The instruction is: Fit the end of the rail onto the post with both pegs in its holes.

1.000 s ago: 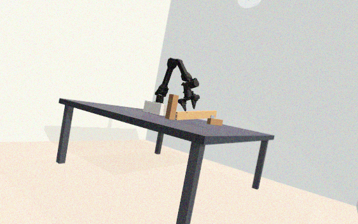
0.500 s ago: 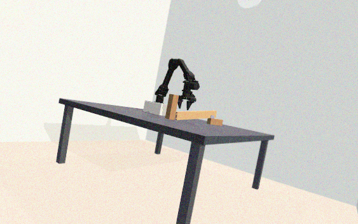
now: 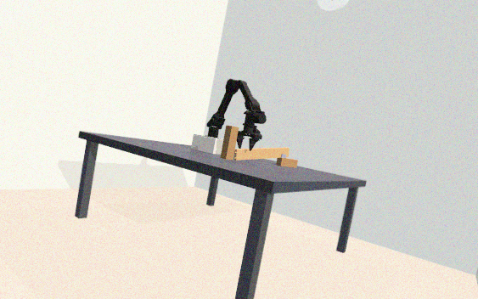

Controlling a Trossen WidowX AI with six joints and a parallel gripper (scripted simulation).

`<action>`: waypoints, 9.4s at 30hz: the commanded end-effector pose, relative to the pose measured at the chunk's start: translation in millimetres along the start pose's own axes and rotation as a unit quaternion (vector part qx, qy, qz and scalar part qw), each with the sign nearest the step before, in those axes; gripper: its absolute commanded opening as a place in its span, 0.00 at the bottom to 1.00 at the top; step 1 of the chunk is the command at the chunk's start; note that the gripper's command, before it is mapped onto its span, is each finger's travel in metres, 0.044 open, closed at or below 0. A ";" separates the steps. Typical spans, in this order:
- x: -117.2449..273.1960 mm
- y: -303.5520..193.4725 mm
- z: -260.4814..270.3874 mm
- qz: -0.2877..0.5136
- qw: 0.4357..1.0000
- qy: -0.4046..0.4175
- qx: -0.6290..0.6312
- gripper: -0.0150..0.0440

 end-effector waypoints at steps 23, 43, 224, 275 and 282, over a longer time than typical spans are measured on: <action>-44.7 0.0 3.8 0.002 1.000 0.004 0.002 1.00; -47.1 0.1 4.1 0.002 1.000 0.004 0.002 0.31; 0.3 0.9 1.7 0.002 1.000 0.004 0.002 0.25; 3.9 0.7 0.1 0.002 1.000 0.004 0.002 0.25; 4.6 0.7 -0.2 0.002 1.000 0.004 0.002 0.25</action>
Point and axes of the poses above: the point midway between the two fingers, 35 mm back from their tips, its own x axis back along the fingers, its own z axis across the jaws, y = z × x, the point moved 10 cm from there along x, back along the fingers, and after that the axes turned 9 degrees about x, right-handed, at the moved point
